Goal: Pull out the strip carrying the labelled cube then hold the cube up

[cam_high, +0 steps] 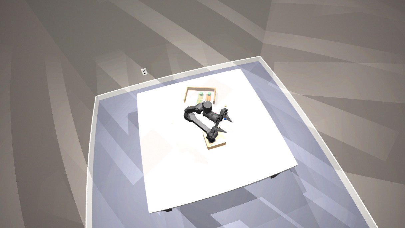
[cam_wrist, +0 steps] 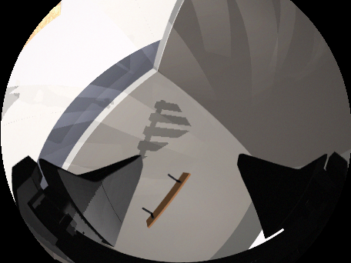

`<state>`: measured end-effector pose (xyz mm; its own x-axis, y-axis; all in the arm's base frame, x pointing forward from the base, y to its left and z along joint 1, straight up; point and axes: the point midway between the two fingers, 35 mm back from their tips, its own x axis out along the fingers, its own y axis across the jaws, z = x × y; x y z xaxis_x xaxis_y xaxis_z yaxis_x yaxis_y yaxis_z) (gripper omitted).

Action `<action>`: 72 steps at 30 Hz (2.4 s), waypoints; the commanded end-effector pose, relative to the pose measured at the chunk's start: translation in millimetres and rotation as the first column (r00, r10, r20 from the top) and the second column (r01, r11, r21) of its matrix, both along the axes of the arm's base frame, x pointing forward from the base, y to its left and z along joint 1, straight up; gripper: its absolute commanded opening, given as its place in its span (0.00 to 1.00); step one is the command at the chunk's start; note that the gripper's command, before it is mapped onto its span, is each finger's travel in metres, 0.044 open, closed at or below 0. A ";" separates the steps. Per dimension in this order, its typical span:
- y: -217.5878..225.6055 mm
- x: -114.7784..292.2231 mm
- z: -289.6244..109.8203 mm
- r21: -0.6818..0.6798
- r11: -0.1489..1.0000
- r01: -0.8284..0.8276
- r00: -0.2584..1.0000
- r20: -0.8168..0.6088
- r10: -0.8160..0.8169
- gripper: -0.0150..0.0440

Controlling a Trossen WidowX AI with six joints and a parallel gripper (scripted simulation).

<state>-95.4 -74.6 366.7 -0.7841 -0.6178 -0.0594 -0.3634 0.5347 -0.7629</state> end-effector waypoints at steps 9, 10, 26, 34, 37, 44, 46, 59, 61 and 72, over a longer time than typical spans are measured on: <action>-67.2 13.2 -13.7 -0.209 0.930 -0.302 0.897 0.268 0.351 0.93; -76.0 18.0 -16.1 -0.234 0.914 -0.332 0.868 0.303 0.393 0.93; -161.8 155.8 -63.1 -0.477 0.662 -0.578 0.200 0.703 0.682 0.93; -145.6 256.9 -97.0 -0.494 0.602 -0.627 -0.158 0.838 0.522 0.93; -129.3 290.4 -109.5 -0.480 0.597 -0.643 -0.257 0.869 0.422 0.93; -65.0 362.9 -142.7 -0.394 0.587 -0.707 -0.408 0.905 0.116 0.93; -39.8 379.9 -153.2 -0.355 0.579 -0.734 -0.425 0.905 0.017 0.93; 86.8 417.7 -199.9 -0.135 0.501 -0.855 -0.357 0.853 -0.380 0.93; 86.8 417.7 -199.9 -0.135 0.501 -0.855 -0.357 0.853 -0.380 0.93; 86.8 417.7 -199.9 -0.135 0.501 -0.855 -0.357 0.853 -0.380 0.93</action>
<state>322.1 12.6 166.8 0.8299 0.0377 -0.5566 -0.0458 0.9990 -0.0005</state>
